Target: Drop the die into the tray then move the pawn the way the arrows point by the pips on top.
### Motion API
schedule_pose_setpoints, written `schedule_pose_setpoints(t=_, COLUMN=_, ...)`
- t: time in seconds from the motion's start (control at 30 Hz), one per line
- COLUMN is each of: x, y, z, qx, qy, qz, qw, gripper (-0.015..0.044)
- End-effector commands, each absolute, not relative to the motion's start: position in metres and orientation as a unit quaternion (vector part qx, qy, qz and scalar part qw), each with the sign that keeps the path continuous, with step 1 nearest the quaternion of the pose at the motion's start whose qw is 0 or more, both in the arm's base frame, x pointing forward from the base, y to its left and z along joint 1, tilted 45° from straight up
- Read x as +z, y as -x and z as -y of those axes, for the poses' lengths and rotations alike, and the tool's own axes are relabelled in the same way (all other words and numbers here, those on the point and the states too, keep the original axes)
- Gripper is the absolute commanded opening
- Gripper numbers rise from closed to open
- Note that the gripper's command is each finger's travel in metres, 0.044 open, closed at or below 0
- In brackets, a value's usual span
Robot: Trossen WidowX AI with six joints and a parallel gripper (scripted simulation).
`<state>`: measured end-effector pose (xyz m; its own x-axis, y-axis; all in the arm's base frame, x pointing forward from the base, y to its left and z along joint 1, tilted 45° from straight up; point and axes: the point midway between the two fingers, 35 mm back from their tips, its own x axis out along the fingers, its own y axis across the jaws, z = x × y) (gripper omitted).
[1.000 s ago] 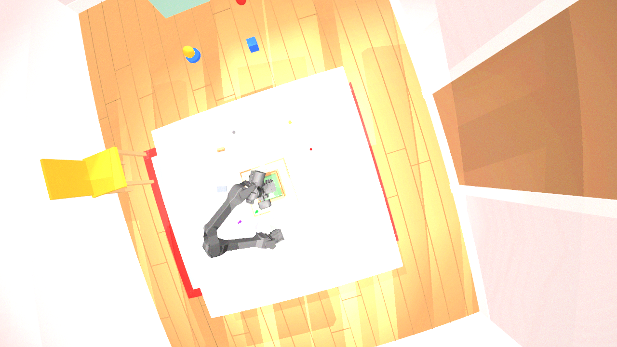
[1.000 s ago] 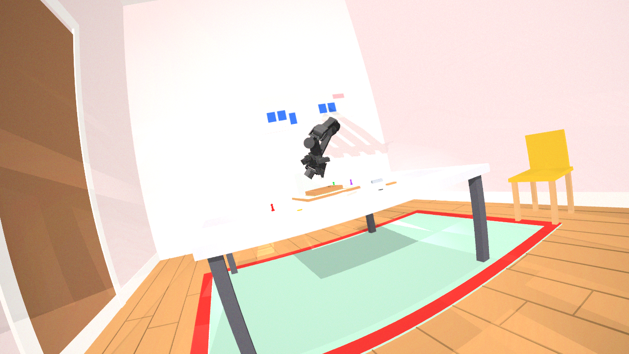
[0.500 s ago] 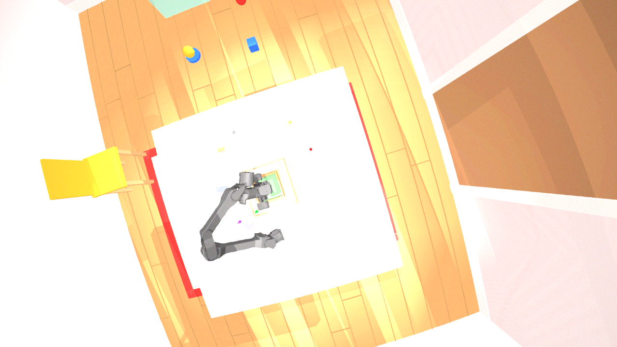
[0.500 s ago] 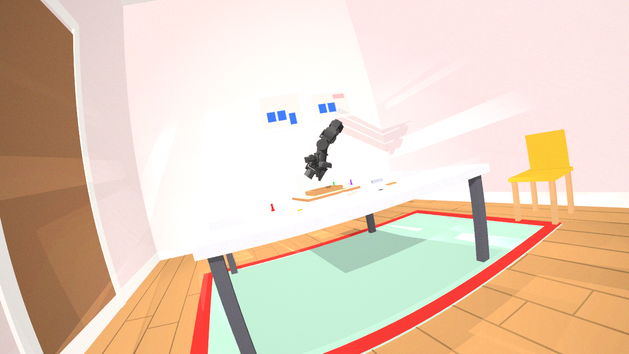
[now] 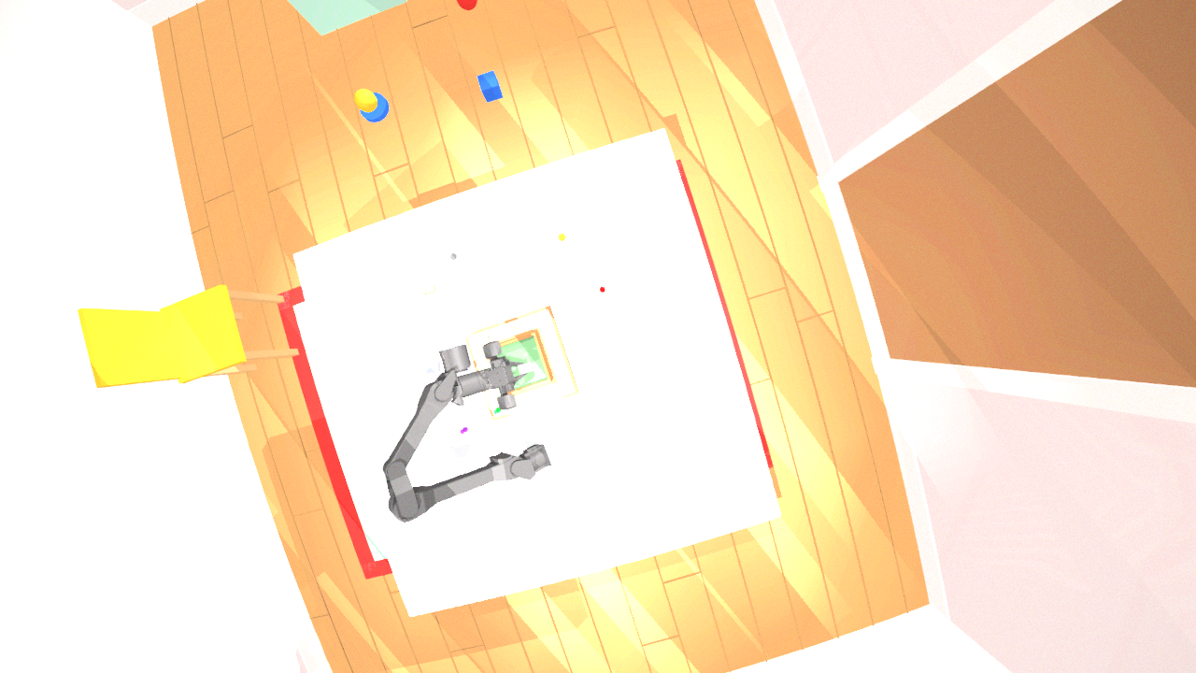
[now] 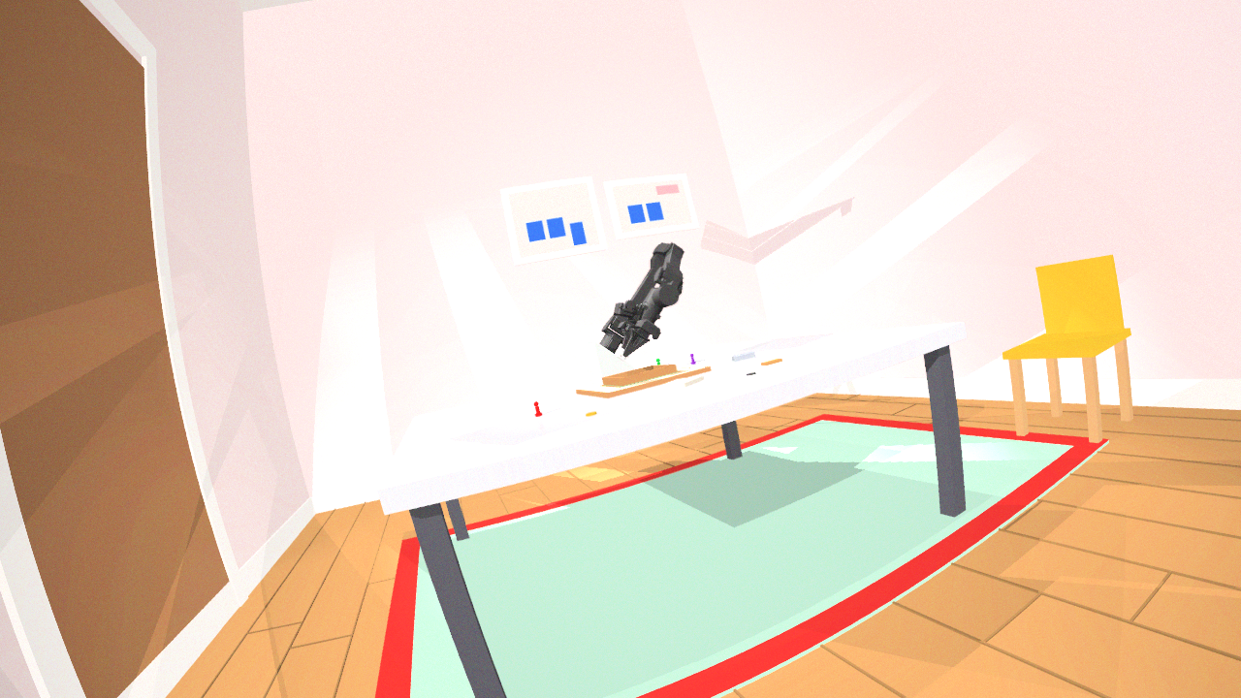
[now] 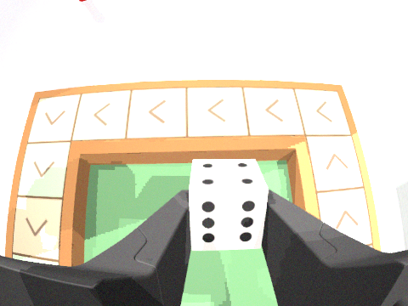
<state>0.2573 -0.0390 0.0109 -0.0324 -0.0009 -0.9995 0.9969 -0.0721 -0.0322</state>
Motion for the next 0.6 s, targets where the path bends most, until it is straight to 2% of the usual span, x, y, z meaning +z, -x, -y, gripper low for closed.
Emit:
schedule_pose_setpoints(t=0.0, x=0.013, y=-0.258, z=0.041, qx=-0.54, qy=-0.505, qz=-0.455, qw=0.496, gripper=0.0)
schedule_pose_setpoints(t=0.23, x=0.056, y=-0.271, z=0.047, qx=-0.54, qy=-0.505, qz=-0.455, qw=0.496, gripper=0.0)
schedule_pose_setpoints(t=0.57, x=0.057, y=-0.27, z=0.047, qx=-0.54, qy=-0.505, qz=-0.455, qw=0.496, gripper=0.0)
